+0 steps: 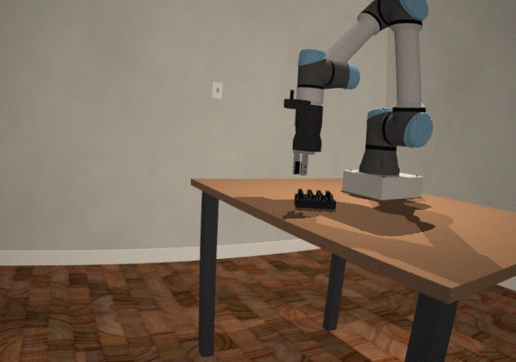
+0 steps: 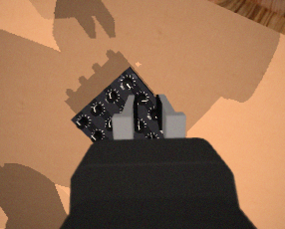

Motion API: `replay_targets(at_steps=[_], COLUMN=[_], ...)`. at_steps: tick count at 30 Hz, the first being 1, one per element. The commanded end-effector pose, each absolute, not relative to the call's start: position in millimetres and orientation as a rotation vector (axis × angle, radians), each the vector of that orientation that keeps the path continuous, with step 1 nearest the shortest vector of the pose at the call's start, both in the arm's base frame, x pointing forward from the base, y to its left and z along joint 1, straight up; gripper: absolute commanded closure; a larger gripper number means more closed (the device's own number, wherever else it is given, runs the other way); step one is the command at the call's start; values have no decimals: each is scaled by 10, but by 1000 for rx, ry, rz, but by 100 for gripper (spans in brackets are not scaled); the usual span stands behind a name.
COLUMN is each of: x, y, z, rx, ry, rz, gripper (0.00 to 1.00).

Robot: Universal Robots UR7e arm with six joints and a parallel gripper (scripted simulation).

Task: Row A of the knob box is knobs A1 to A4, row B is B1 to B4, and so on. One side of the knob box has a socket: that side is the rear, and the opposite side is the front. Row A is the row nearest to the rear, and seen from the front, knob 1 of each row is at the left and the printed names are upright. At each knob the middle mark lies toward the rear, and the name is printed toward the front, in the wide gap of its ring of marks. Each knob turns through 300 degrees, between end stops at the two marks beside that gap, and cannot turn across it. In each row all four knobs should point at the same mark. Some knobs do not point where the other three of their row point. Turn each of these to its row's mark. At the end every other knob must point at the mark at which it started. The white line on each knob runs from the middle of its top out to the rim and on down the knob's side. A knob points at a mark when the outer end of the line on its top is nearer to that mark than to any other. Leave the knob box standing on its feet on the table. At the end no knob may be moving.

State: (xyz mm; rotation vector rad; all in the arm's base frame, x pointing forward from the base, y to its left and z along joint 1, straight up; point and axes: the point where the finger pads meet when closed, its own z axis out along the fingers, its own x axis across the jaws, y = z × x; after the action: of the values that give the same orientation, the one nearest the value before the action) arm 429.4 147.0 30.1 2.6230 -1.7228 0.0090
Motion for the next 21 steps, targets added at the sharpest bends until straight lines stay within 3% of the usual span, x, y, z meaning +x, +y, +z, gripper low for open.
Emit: replay_targets(at_steps=[1, 21], x=[4270, 4224], y=[1483, 1496], z=[313, 323], rx=[2742, 2863], ry=[-1538, -1296], rz=[6, 6], gripper=[54, 54])
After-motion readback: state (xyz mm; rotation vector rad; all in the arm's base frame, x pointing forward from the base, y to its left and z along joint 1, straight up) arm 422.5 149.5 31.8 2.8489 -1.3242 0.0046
